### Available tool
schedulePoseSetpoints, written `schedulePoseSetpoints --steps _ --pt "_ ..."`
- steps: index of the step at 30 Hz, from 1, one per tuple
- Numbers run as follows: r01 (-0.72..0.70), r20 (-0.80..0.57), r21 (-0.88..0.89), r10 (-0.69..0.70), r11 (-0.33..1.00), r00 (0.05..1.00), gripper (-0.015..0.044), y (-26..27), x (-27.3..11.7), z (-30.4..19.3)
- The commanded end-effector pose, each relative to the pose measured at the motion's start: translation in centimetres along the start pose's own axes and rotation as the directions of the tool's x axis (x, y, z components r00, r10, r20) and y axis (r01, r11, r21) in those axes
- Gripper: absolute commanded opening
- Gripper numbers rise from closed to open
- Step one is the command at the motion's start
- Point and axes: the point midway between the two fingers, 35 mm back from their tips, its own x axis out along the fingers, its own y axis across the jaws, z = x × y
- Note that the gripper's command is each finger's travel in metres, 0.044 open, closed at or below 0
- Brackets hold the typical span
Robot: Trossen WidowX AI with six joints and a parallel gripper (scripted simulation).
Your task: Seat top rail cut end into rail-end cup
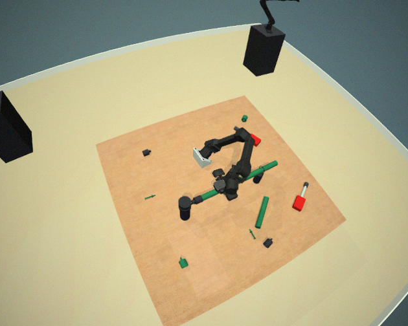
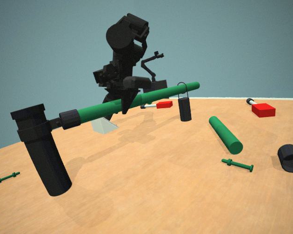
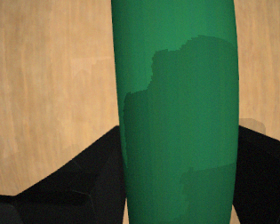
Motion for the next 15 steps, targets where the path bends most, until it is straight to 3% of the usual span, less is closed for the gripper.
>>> schedulePoseSetpoints --steps 1,15 --pt "-0.001 0.008 0.009 0.001 1.000 1.000 0.0000 -0.26 -0.16 0.53" --pt "0.000 0.002 0.004 0.000 1.000 1.000 0.0000 -0.12 -0.04 0.24"
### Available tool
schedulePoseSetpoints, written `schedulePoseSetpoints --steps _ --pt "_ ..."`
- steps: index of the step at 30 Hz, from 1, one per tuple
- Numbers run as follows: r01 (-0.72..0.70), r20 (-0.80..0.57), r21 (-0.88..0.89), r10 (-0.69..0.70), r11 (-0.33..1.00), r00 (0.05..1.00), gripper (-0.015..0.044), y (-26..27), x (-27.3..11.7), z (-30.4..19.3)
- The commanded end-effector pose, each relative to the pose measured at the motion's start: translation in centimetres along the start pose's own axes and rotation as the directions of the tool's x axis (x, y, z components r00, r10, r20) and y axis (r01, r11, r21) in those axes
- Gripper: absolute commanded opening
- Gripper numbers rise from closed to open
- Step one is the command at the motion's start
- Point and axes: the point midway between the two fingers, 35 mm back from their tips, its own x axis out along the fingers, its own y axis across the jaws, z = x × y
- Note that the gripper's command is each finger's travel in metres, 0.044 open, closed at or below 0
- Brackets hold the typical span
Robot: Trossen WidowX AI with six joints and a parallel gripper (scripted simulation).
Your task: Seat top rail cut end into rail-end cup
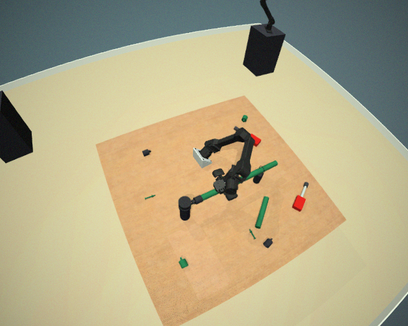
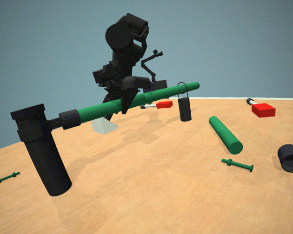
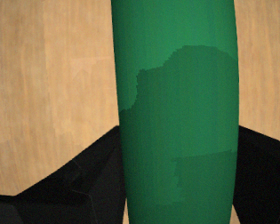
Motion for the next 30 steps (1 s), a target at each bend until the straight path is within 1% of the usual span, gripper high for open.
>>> schedulePoseSetpoints --steps 1,30 --pt "0.000 0.000 0.000 0.000 1.000 1.000 0.0000 0.00 0.00 0.00" --pt "0.000 0.001 0.000 0.000 1.000 1.000 0.0000 0.00 0.00 0.77"
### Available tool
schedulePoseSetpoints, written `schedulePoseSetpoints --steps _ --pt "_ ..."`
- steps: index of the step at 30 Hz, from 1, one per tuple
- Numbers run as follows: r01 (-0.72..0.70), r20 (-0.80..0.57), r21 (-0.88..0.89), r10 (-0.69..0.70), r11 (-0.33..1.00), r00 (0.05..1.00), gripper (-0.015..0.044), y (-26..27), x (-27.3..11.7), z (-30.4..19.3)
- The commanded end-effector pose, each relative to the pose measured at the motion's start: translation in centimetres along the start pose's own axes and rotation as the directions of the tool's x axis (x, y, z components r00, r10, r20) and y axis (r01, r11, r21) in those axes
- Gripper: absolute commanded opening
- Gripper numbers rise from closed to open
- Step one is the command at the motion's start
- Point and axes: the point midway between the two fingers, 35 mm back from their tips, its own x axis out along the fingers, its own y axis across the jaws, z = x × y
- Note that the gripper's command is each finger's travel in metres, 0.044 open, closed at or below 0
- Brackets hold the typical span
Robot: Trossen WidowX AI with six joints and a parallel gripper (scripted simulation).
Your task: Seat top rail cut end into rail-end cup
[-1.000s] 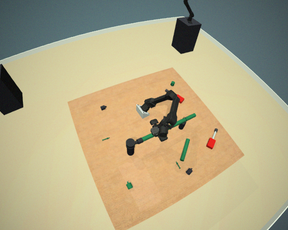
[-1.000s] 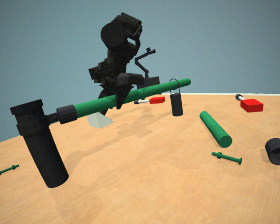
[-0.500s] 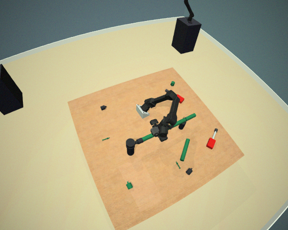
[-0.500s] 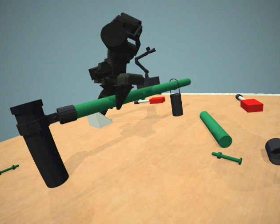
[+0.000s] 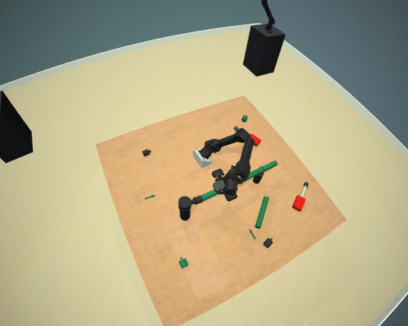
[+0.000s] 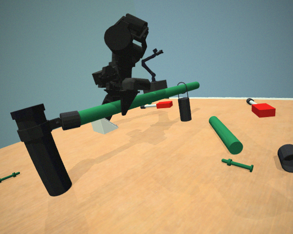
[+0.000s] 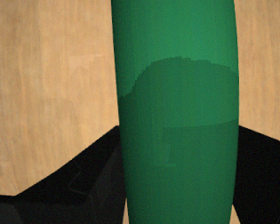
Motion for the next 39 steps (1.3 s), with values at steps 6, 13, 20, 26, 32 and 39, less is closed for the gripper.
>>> schedulePoseSetpoints --steps 6,13,20,26,32,39 --pt "-0.006 0.012 0.003 0.006 1.000 1.000 0.0000 -0.1 -0.4 0.9" --pt "-0.006 0.012 0.003 0.006 1.000 1.000 0.0000 -0.1 -0.4 1.1" --pt "-0.006 0.013 0.003 0.006 1.000 1.000 0.0000 -0.1 -0.4 1.4" --pt "-0.006 0.013 0.003 0.006 1.000 1.000 0.0000 -0.1 -0.5 1.6" --pt "-0.006 0.013 0.003 0.006 1.000 1.000 0.0000 -0.1 -0.5 1.8" --pt "-0.006 0.013 0.003 0.006 1.000 1.000 0.0000 -0.1 -0.5 2.1"
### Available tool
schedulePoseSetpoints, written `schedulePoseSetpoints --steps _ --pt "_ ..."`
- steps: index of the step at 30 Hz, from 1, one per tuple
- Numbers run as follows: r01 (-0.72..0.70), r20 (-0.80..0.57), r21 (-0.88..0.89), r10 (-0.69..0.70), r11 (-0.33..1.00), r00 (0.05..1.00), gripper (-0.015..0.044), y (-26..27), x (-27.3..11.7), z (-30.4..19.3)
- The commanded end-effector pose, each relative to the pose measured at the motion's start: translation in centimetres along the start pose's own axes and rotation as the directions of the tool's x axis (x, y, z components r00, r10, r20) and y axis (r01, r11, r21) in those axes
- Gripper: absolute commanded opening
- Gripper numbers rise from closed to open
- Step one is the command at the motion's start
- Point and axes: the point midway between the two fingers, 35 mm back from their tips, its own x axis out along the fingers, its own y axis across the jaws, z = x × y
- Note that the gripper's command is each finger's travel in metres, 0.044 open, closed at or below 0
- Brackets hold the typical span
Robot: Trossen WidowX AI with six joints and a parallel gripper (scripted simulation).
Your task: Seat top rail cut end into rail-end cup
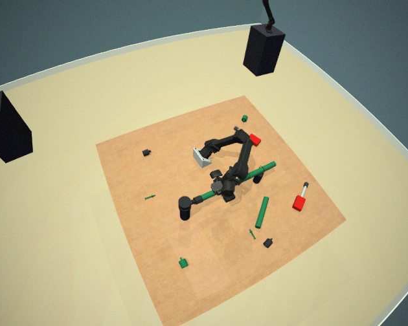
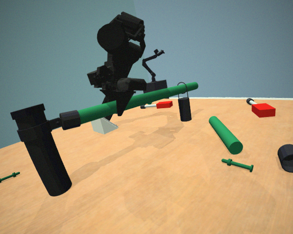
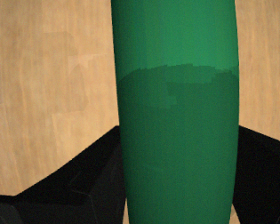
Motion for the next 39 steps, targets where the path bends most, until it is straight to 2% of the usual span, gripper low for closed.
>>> schedulePoseSetpoints --steps 1,39 --pt "-0.010 0.017 0.004 0.010 1.000 1.000 0.0000 -0.1 -0.5 0.8" --pt "-0.010 0.017 0.004 0.010 1.000 1.000 0.0000 -0.1 -0.3 2.2"
